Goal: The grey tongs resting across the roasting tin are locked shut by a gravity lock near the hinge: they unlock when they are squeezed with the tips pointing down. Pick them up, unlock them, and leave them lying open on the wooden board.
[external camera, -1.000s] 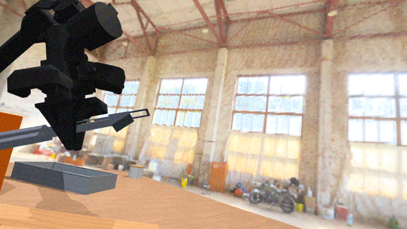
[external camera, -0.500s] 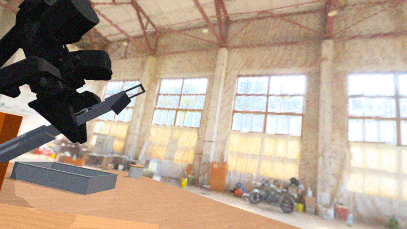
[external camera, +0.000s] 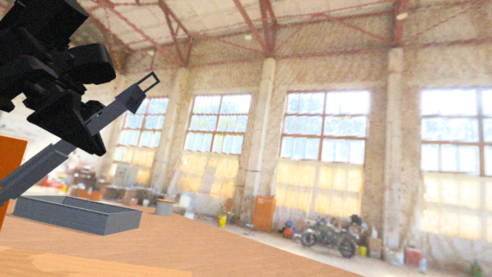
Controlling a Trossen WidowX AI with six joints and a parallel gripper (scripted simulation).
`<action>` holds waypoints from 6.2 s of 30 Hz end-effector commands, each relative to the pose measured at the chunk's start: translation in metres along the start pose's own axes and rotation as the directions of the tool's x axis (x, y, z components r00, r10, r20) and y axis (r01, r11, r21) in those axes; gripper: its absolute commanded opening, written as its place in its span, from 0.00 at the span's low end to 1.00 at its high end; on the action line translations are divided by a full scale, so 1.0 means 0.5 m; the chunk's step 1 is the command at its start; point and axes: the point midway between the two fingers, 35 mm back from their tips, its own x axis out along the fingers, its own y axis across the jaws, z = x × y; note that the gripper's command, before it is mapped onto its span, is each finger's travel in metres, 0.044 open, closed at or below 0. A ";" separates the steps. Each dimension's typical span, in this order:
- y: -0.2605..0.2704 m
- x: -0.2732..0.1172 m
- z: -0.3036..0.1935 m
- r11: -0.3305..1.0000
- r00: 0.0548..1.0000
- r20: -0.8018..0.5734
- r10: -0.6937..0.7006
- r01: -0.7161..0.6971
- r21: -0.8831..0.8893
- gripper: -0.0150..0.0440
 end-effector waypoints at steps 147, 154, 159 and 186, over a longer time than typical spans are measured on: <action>0.064 0.015 -0.042 0.998 0.651 -0.759 -0.008 -0.045 -0.050 0.00; 0.064 0.016 -0.043 0.998 0.651 -0.759 -0.009 -0.045 -0.050 0.00; 0.064 0.026 -0.051 0.998 0.652 -0.758 -0.010 -0.042 -0.050 0.00; 0.064 0.090 -0.115 0.998 0.658 -0.753 -0.021 -0.028 -0.052 0.00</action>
